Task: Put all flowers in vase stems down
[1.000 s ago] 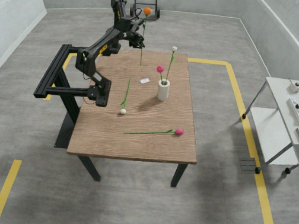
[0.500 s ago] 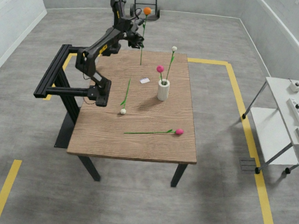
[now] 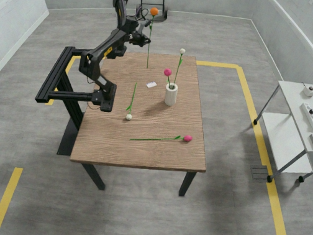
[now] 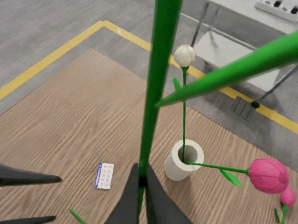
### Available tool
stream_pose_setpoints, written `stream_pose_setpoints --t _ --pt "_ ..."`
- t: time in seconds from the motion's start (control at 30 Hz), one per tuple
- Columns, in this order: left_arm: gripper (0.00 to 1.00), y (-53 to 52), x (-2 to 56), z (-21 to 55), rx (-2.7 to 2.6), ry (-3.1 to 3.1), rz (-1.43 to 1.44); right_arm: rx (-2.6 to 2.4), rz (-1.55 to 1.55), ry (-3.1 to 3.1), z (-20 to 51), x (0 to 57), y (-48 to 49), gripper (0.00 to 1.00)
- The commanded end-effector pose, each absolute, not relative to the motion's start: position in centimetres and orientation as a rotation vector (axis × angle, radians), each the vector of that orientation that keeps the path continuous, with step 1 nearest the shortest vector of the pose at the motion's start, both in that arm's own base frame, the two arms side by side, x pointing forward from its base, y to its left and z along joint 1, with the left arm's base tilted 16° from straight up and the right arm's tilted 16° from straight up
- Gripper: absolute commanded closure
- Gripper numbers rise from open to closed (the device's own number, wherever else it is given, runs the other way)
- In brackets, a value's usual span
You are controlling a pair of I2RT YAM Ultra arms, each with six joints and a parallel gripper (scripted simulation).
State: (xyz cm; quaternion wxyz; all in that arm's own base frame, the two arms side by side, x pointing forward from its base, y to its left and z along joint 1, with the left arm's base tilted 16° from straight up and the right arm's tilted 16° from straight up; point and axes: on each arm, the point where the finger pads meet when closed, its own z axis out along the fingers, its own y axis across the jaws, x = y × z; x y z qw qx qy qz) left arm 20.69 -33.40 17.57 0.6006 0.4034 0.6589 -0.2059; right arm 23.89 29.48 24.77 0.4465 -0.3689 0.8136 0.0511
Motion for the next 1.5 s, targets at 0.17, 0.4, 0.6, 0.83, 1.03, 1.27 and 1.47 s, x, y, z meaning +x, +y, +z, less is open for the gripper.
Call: stream_pose_setpoints --t 0.17,0.4,0.6,0.83,1.03,1.27,1.47 --pt "0.70 -31.5 18.6 18.6 0.928 1.525 -0.487 -0.909 0.165 1.989 26.1 23.0 29.5 1.00" --pt "0.70 -31.4 18.5 18.2 0.938 1.527 -0.486 -0.909 0.165 1.989 26.1 23.0 29.5 1.00" --pt "0.70 -31.9 19.1 18.5 0.927 1.517 -0.493 -0.909 0.165 1.989 26.1 23.0 29.5 1.00" --pt "0.70 -31.9 19.5 19.1 0.910 1.509 -0.492 -0.910 0.162 1.992 26.0 22.9 29.4 1.00" --pt "0.70 -32.3 19.6 20.0 0.904 1.505 -0.499 -0.911 0.166 1.987 25.6 23.0 29.5 1.00" --pt "0.70 -32.4 19.6 21.0 0.898 1.503 -0.512 -0.897 0.150 1.994 24.5 23.8 28.8 1.00" --pt "0.70 -33.1 19.8 21.0 0.921 1.520 -0.505 -0.894 0.155 1.995 23.8 23.8 28.5 1.00"
